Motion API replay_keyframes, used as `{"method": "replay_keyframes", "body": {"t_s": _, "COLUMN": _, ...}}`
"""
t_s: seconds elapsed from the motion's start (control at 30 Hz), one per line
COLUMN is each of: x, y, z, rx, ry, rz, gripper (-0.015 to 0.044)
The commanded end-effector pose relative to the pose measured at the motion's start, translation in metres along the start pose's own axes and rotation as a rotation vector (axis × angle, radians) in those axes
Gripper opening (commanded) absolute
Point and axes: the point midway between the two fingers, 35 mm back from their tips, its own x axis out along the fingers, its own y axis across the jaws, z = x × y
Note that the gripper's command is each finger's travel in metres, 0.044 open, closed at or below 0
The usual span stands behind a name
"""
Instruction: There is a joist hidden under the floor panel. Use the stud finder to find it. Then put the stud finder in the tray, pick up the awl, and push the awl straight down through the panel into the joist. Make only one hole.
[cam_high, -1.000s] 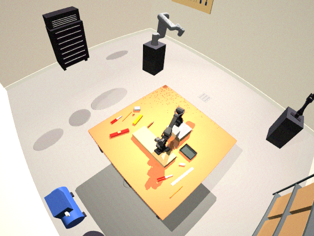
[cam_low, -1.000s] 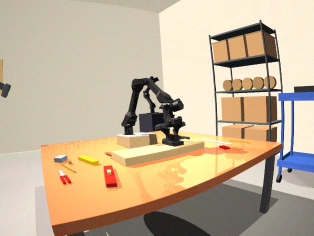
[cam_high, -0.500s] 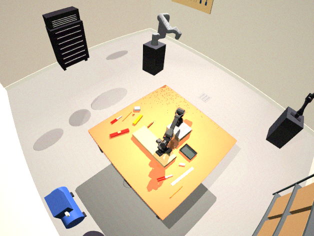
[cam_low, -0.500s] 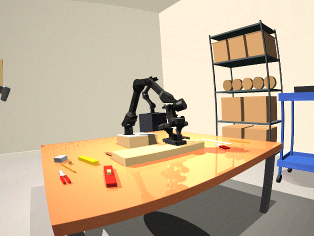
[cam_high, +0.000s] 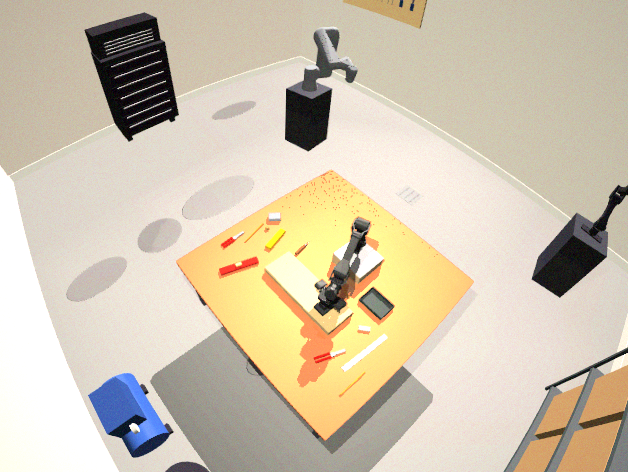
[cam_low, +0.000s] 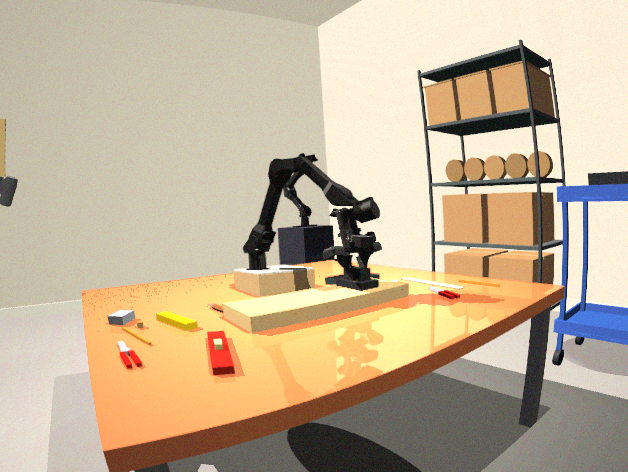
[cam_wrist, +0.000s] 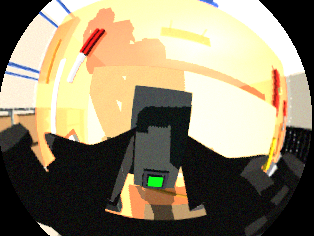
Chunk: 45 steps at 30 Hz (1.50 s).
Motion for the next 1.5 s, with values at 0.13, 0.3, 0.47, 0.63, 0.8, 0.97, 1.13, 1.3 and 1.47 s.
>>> {"method": "replay_keyframes", "body": {"t_s": 0.13, "x": 0.000, "y": 0.020, "z": -0.001, "rx": -0.006, "ry": 0.001, "rz": 0.016, "gripper": 0.0000}}
{"method": "replay_keyframes", "body": {"t_s": 0.3, "x": 0.000, "y": 0.027, "z": -0.001, "rx": -0.006, "ry": 0.001, "rz": 0.017, "gripper": 0.0000}}
{"method": "replay_keyframes", "body": {"t_s": 0.47, "x": -0.001, "y": 0.035, "z": -0.001, "rx": -0.006, "ry": 0.001, "rz": 0.017, "gripper": 0.0000}}
{"method": "replay_keyframes", "body": {"t_s": 0.63, "x": -0.001, "y": 0.042, "z": -0.001, "rx": -0.006, "ry": 0.001, "rz": 0.018, "gripper": 0.0000}}
{"method": "replay_keyframes", "body": {"t_s": 0.8, "x": -0.001, "y": 0.049, "z": -0.001, "rx": -0.006, "ry": 0.001, "rz": 0.018, "gripper": 0.0000}}
{"method": "replay_keyframes", "body": {"t_s": 0.97, "x": -0.001, "y": 0.057, "z": -0.001, "rx": -0.005, "ry": 0.001, "rz": 0.019, "gripper": 0.0000}}
{"method": "replay_keyframes", "body": {"t_s": 1.13, "x": -0.001, "y": 0.062, "z": -0.001, "rx": -0.005, "ry": 0.001, "rz": 0.019, "gripper": 0.0000}}
{"method": "replay_keyframes", "body": {"t_s": 1.3, "x": -0.001, "y": 0.062, "z": -0.001, "rx": -0.005, "ry": 0.001, "rz": 0.019, "gripper": 0.0000}}
{"method": "replay_keyframes", "body": {"t_s": 1.47, "x": -0.001, "y": 0.062, "z": -0.001, "rx": -0.005, "ry": 0.001, "rz": 0.019, "gripper": 0.0000}}
